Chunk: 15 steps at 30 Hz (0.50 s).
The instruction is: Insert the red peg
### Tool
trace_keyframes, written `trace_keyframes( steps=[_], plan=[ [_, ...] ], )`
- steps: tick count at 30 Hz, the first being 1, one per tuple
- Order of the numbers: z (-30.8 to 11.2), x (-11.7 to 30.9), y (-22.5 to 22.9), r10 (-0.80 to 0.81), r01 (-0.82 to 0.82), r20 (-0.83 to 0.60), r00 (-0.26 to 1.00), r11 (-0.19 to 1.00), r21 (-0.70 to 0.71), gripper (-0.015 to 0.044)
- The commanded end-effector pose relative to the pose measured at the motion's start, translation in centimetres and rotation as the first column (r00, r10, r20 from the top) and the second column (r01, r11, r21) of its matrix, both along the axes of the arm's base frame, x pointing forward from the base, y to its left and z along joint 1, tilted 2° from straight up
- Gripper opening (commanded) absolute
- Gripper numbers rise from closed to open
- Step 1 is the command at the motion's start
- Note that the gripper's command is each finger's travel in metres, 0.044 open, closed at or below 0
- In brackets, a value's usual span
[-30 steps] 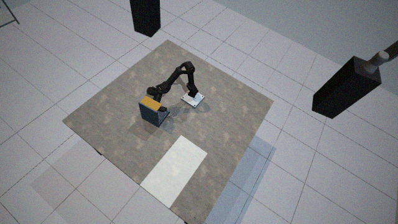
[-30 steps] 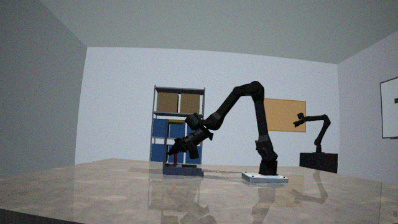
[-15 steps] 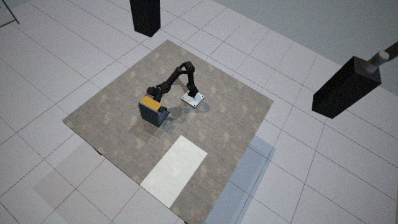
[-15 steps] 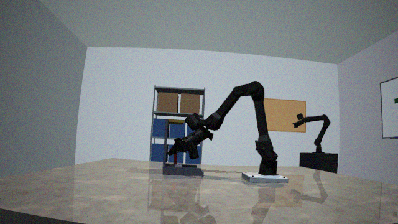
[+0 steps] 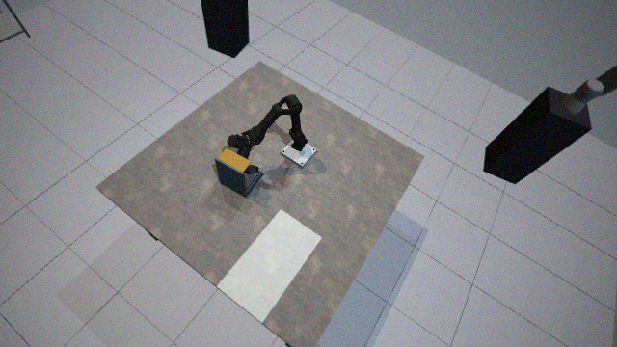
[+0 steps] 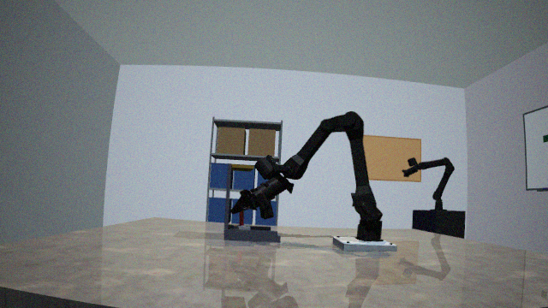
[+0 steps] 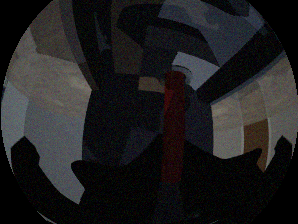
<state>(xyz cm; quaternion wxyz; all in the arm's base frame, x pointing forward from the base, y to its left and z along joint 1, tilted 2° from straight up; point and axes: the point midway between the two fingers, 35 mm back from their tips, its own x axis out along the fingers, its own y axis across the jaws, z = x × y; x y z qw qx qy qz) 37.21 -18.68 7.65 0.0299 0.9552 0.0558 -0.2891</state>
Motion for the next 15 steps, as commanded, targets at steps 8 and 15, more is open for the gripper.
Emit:
trace_keyframes(
  steps=[8,15],
  plan=[
    [0.00,-0.01,0.00,0.000,0.000,-0.001,1.000,1.000,0.000,0.0220],
    [0.75,-0.39,-0.11,-0.001,0.001,-0.005,1.000,1.000,0.003,0.0220]
  ],
)
